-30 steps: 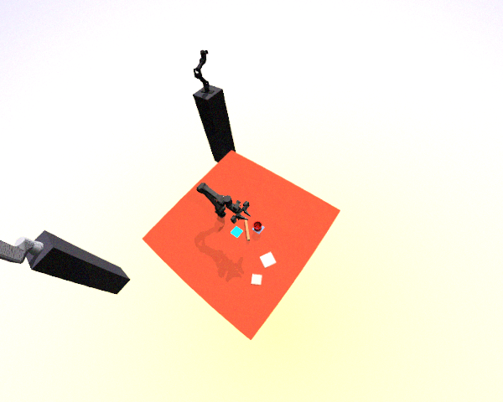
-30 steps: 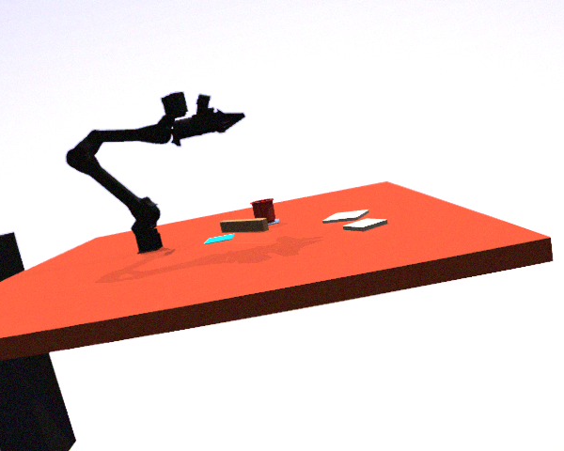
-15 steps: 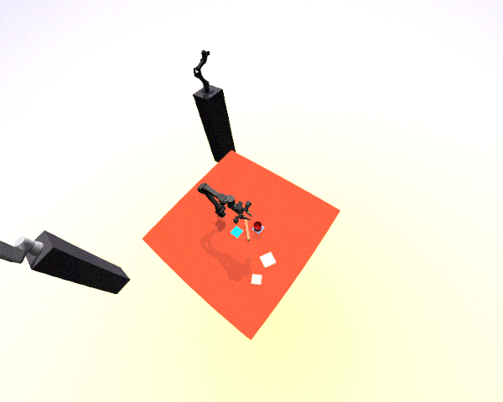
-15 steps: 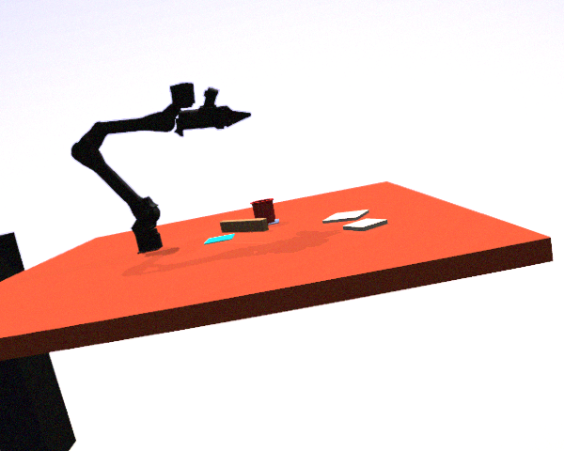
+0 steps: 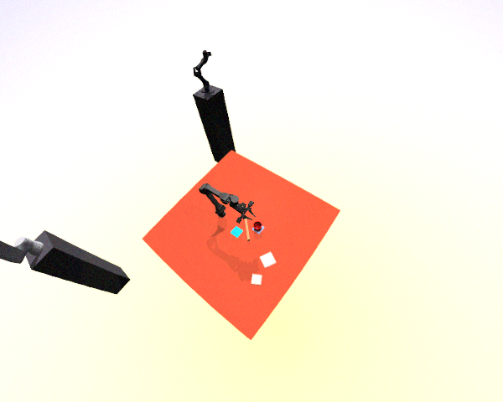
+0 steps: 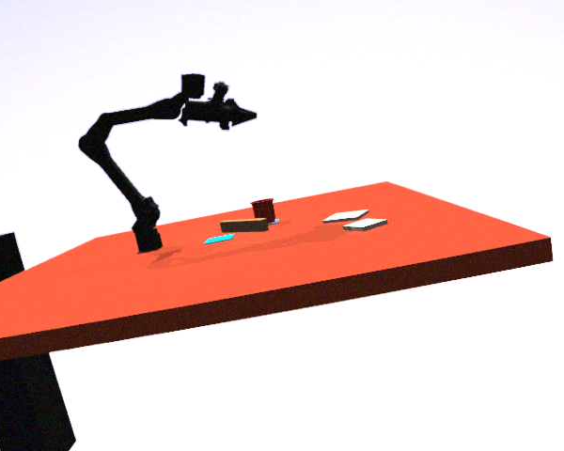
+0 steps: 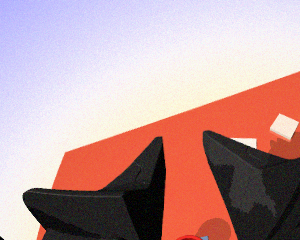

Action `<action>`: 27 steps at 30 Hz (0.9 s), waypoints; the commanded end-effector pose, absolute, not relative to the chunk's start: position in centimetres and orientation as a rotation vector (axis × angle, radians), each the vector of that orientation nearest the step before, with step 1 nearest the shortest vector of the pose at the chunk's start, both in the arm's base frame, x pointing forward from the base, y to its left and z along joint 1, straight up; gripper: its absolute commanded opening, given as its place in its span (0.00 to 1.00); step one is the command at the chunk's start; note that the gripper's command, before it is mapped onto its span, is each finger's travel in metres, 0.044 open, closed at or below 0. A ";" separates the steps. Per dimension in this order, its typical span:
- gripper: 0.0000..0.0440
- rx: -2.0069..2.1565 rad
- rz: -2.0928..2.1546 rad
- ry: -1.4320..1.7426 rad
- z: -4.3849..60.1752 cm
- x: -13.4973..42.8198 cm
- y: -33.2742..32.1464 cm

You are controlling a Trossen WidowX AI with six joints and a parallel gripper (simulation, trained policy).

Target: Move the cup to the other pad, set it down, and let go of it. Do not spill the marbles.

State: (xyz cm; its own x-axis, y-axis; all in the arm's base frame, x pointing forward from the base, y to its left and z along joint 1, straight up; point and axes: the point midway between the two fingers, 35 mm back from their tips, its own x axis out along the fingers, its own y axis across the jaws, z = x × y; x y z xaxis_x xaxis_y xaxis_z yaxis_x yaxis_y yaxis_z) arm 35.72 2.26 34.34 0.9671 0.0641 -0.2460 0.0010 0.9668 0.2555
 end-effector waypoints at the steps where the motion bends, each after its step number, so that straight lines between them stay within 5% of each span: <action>1: 0.29 0.295 0.028 0.296 34.2 36.1 2.6; 27: 0.34 0.593 -0.052 0.614 33.2 37.7 5.5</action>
